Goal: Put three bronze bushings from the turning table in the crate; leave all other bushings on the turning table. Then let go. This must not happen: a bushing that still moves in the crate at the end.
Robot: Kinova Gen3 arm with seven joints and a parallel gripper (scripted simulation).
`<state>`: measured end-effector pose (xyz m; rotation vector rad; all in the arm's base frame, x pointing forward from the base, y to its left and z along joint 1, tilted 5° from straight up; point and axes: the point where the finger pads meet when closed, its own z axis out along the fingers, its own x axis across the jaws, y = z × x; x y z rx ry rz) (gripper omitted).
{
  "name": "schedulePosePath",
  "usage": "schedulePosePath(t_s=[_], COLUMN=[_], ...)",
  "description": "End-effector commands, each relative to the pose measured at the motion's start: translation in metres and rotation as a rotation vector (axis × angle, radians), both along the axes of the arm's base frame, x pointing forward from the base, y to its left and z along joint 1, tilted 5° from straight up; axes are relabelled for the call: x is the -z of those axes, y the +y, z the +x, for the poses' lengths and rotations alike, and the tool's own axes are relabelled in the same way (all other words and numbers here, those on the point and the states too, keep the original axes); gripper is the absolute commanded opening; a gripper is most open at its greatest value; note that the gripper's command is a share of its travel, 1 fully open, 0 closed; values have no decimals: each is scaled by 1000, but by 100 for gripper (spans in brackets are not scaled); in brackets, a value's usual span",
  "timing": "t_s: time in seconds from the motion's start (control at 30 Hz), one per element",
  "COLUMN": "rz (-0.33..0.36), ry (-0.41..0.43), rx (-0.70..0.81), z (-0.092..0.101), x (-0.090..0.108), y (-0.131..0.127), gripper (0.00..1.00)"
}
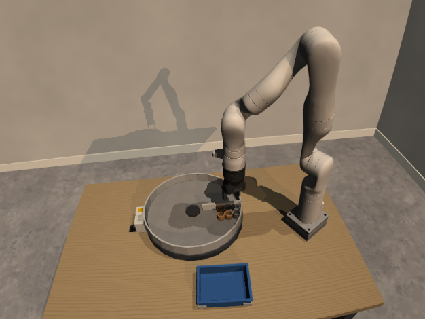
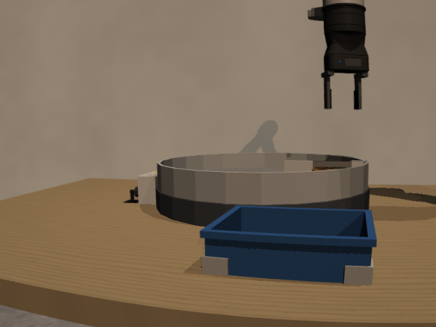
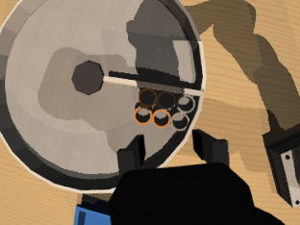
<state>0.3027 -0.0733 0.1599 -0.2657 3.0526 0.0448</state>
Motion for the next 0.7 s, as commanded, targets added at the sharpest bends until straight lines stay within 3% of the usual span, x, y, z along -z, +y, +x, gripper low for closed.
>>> schedulePosePath(t_s=[0.0, 0.17, 0.2, 0.33, 0.67], rz=[0, 0, -3, -18, -18], ry=[-1, -1, -3, -10, -10], rx=[0, 0, -48, -241, -241], z=[0, 0, 1, 5, 5], x=[0, 0, 1, 4, 4], y=[0, 0, 0, -1, -1], gripper=[100, 100, 27, 27, 27])
